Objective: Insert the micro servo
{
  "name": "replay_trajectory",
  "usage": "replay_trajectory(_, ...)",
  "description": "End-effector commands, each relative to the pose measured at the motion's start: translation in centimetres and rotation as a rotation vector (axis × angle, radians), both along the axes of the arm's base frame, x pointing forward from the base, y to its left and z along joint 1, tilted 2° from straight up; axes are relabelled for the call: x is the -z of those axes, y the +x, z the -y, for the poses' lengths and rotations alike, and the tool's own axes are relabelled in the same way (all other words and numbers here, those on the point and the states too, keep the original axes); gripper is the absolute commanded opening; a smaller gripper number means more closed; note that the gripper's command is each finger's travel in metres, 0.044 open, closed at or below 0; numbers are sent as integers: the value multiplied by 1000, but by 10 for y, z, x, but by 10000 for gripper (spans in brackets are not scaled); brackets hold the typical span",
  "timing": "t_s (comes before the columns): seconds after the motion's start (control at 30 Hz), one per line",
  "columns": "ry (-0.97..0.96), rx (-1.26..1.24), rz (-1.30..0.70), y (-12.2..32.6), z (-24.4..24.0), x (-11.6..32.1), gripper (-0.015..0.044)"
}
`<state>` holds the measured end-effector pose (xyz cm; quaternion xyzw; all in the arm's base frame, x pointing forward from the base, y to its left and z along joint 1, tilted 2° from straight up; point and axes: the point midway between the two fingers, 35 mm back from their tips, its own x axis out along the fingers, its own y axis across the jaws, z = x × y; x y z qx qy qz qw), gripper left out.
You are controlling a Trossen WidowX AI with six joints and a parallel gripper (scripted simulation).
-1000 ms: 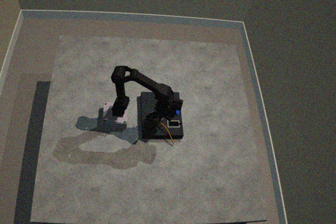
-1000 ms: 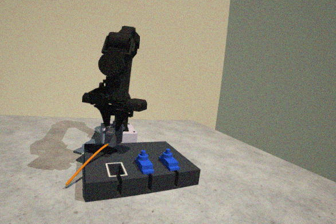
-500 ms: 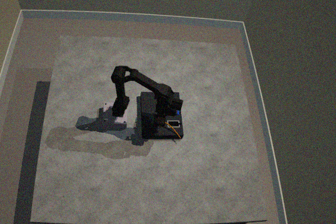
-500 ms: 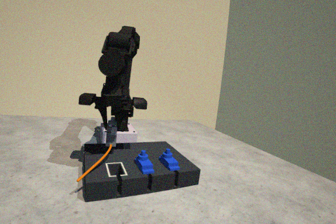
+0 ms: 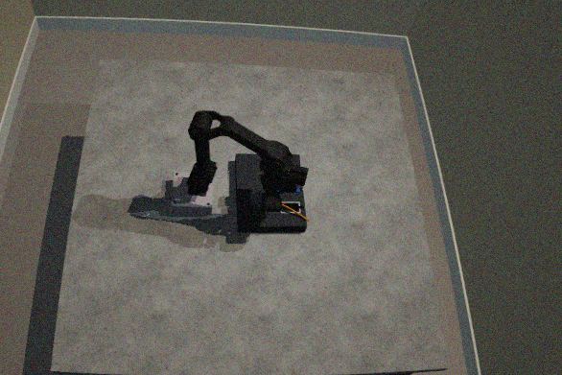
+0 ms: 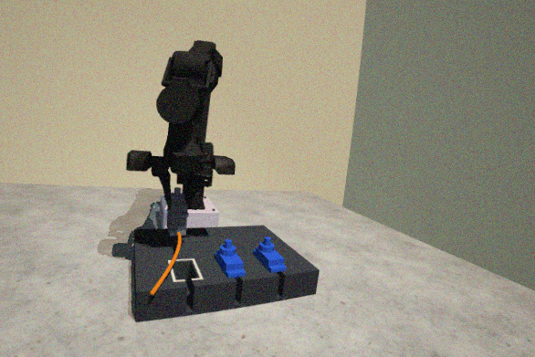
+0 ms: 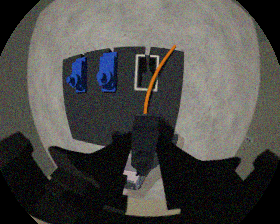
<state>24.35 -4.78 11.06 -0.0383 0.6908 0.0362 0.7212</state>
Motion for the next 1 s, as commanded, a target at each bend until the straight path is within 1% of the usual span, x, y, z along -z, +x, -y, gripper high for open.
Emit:
replay_trajectory(0.0,2,-7,13,16,-3,-4,0)
replay_trajectory(0.7,3,-7,21,98,-12,-10,0)
replay_trajectory(0.97,3,-7,21,103,-13,-9,0)
